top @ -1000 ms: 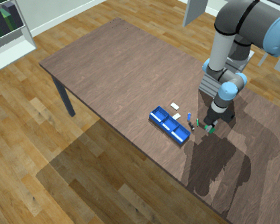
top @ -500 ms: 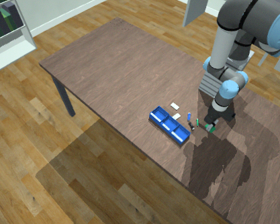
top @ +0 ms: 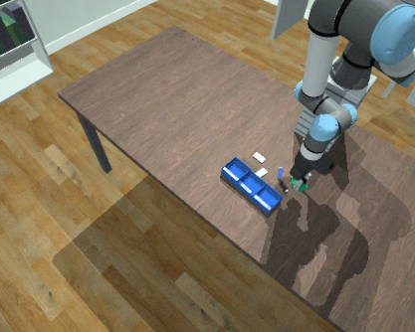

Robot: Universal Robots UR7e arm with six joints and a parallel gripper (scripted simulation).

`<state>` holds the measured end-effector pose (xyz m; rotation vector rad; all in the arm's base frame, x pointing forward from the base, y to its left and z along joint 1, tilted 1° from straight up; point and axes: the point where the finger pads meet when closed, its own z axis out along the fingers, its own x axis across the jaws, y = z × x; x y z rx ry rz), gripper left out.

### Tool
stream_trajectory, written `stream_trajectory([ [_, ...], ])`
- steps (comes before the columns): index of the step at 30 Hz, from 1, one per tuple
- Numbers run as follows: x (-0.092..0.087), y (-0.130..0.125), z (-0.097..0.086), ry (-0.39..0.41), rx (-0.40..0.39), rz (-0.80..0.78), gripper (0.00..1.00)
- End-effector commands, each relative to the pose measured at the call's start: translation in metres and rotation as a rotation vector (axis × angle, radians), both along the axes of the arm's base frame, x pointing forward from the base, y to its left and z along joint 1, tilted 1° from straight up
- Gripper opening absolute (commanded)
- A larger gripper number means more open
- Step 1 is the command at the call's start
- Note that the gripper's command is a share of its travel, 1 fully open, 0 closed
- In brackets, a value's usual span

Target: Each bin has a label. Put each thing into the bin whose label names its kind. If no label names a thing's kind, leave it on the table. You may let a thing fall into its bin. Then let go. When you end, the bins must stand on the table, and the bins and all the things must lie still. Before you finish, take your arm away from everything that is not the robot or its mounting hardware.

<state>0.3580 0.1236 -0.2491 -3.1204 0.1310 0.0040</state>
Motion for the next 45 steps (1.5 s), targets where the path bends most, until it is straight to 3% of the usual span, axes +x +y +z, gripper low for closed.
stream_trajectory([
  [1, 0.011, -0.021, 0.0, -0.001, 0.001, 0.001, 0.7],
  [27, 0.072, -0.152, -0.003, -0.001, 0.001, 0.001, 0.7],
  [31, 0.073, -0.154, -0.003, -0.001, 0.001, 0.001, 0.7],
  [45, 0.107, -0.226, -0.004, 0.006, 0.001, -0.519, 0.7],
])
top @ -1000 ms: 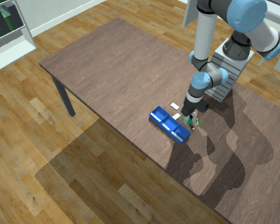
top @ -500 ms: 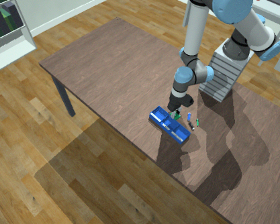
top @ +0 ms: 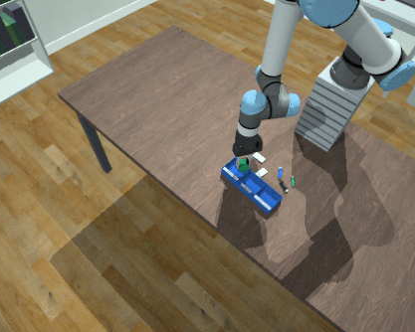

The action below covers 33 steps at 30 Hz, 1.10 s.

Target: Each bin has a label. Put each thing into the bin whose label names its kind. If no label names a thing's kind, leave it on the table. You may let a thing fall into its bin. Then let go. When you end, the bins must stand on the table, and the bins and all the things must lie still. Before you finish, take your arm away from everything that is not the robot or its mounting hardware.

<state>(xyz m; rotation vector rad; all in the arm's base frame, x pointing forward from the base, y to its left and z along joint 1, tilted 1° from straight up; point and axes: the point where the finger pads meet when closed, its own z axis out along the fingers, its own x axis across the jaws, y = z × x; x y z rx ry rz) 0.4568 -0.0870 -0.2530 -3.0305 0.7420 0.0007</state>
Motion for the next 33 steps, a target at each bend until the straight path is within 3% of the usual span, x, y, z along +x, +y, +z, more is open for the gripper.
stream_trajectory([
  [1, 0.0084, -0.0156, -0.0005, 0.005, -0.001, -0.157, 0.7],
  [3, 0.0084, -0.0156, -0.0005, 0.005, -0.001, -0.157, 0.7],
  [4, 0.0084, -0.0156, -0.0005, 0.006, -0.001, -0.253, 0.7],
  [18, 0.0084, -0.0156, -0.0005, 0.016, 0.007, -0.701, 0.7],
  [20, 0.0084, -0.0156, -0.0005, 0.016, 0.007, -0.701, 0.7],
  [21, 0.0084, -0.0155, -0.0005, 0.019, 0.008, -0.794, 0.7],
  [30, 0.0085, -0.0155, -0.0005, 0.027, 0.001, -1.074, 0.7],
  [33, 0.0086, -0.0155, -0.0005, 0.027, 0.001, -1.074, 0.7],
])
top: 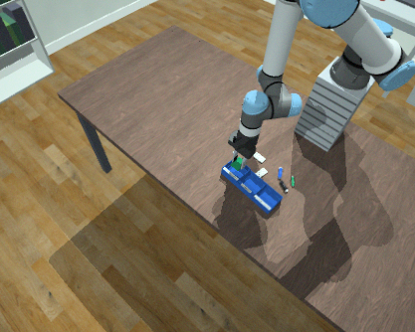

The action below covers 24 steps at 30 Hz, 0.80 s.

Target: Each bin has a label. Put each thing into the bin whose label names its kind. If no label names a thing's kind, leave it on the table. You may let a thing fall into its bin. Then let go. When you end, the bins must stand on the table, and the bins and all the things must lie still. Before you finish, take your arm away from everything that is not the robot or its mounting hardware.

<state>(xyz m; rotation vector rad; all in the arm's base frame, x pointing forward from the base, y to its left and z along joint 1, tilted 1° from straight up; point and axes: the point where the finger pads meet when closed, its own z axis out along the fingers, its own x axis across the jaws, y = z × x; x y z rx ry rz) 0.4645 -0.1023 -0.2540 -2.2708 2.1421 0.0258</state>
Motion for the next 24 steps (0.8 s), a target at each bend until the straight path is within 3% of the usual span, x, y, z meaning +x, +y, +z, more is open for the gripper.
stream_trajectory([
  [1, 0.001, 0.0, 0.001, 0.003, -0.006, -0.042, 0.7],
  [14, 0.001, 0.0, 0.001, 0.003, -0.006, -0.042, 0.7],
  [24, 0.001, 0.0, -0.015, 0.003, -0.006, -0.042, 0.7],
])
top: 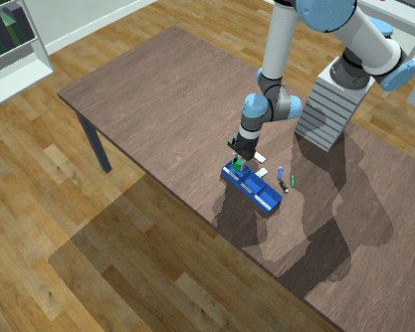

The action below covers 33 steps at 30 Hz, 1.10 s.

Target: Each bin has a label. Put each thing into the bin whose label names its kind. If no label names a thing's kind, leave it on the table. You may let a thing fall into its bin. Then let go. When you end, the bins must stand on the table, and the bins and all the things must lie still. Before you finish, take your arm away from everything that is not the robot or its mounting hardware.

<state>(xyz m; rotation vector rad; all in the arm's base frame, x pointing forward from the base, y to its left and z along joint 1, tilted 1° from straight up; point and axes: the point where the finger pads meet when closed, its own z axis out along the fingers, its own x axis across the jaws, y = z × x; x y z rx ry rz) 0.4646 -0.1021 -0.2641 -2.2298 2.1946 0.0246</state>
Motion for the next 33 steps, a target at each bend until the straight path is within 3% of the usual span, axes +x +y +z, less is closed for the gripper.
stream_trajectory([
  [1, 0.001, 0.0, -0.007, -0.001, -0.001, 0.0, 0.7],
  [16, 0.001, 0.0, -0.033, -0.001, -0.001, 0.0, 0.7],
  [28, 0.001, 0.0, -0.034, -0.001, -0.001, 0.0, 0.7],
  [29, 0.001, 0.0, -0.034, -0.001, -0.001, 0.0, 0.87],
  [33, 0.001, 0.0, -0.034, -0.001, -0.001, 0.0, 0.87],
])
